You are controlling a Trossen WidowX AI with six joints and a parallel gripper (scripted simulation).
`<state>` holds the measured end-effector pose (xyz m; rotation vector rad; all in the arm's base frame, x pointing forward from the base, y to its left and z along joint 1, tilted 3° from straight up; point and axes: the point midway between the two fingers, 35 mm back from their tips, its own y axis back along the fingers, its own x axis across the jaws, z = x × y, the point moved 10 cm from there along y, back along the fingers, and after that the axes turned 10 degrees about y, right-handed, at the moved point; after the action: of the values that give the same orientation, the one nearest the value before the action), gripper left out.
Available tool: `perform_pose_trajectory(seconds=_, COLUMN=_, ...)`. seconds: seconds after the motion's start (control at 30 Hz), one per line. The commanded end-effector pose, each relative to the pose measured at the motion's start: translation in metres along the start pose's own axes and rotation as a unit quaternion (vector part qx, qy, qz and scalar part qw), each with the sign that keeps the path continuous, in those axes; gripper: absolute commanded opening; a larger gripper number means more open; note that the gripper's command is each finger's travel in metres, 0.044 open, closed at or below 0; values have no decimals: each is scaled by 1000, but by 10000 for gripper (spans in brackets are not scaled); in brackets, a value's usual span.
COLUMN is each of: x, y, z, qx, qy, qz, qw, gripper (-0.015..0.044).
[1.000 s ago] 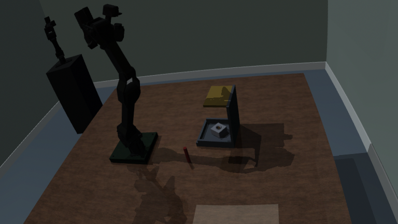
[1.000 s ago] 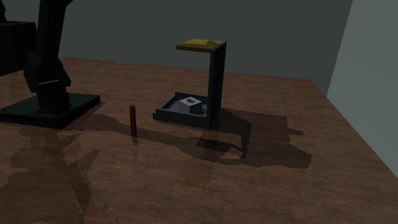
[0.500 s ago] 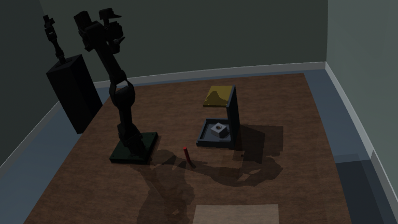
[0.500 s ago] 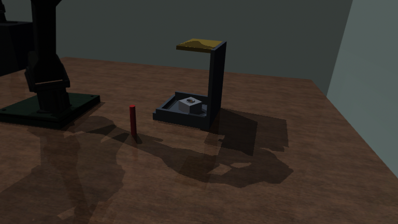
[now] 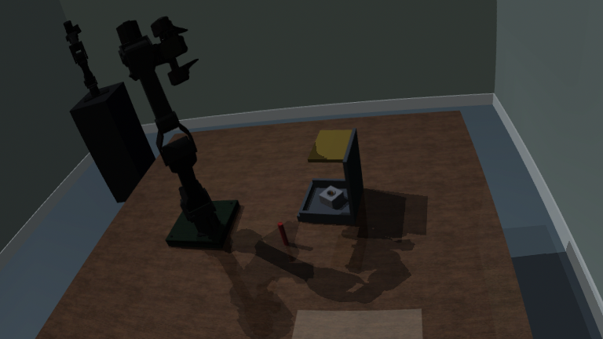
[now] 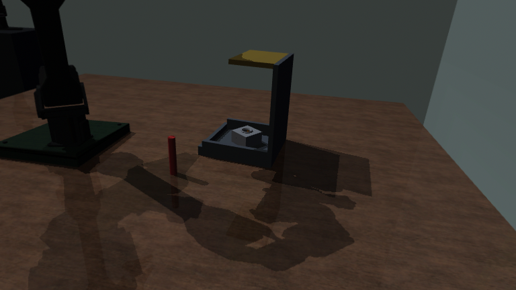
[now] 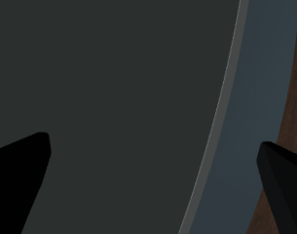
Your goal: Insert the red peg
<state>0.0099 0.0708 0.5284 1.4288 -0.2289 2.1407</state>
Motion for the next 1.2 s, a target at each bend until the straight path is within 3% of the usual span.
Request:
perform_pose_trajectory(seconds=0.0, x=-3, y=-7, z=-6, qx=-12, qy=59, qz=-15, qw=998, gripper=440)
perform_pose_trajectory(seconds=0.57, x=-21, y=-38, z=-21, qx=-55, qy=300, qz=-99, qw=947, gripper=440)
perform_pose_trajectory(seconds=1.17, x=-52, y=-74, z=-24, qx=-48, qy=515, qz=-208, qw=830, gripper=440)
